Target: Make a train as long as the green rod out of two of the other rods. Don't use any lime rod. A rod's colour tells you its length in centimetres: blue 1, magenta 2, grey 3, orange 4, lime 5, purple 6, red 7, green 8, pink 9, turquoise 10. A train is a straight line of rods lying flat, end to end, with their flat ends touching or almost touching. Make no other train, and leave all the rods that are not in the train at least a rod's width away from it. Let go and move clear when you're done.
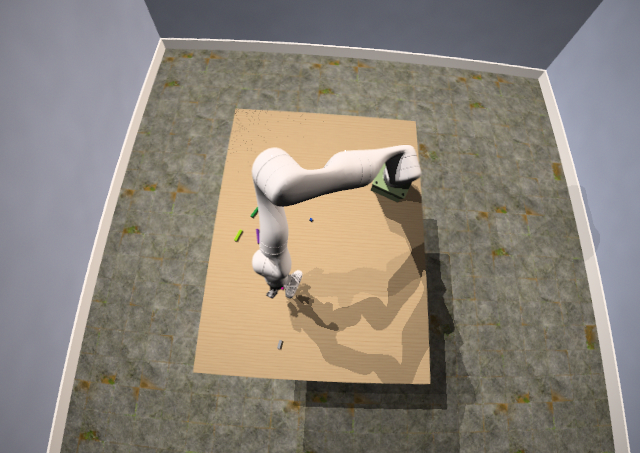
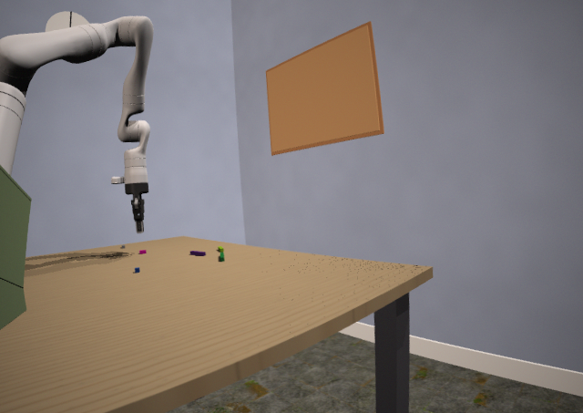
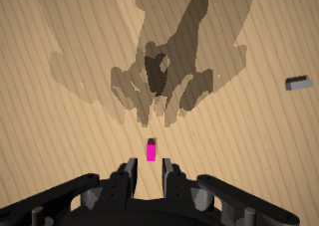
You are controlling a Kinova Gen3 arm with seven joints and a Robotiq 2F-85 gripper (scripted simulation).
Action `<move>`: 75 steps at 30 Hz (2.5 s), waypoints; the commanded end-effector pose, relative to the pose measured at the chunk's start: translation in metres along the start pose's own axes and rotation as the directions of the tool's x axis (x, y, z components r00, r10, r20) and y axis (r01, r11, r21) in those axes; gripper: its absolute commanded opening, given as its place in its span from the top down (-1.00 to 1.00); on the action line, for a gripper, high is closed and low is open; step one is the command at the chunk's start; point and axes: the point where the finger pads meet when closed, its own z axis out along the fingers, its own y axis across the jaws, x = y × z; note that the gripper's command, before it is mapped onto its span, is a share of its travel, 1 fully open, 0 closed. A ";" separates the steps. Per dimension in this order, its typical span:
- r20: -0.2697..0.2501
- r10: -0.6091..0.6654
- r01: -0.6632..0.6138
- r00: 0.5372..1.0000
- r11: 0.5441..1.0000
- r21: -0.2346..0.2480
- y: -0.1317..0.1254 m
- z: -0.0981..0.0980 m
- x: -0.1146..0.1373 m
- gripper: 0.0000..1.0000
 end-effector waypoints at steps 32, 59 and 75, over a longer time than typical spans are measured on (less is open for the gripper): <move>0.001 -0.001 0.001 1.000 1.000 0.000 0.000 0.036 -0.001 0.52; 0.001 -0.001 0.001 1.000 1.000 0.000 0.000 0.050 -0.001 0.52; 0.001 -0.001 0.001 1.000 1.000 0.000 0.000 0.050 -0.001 0.52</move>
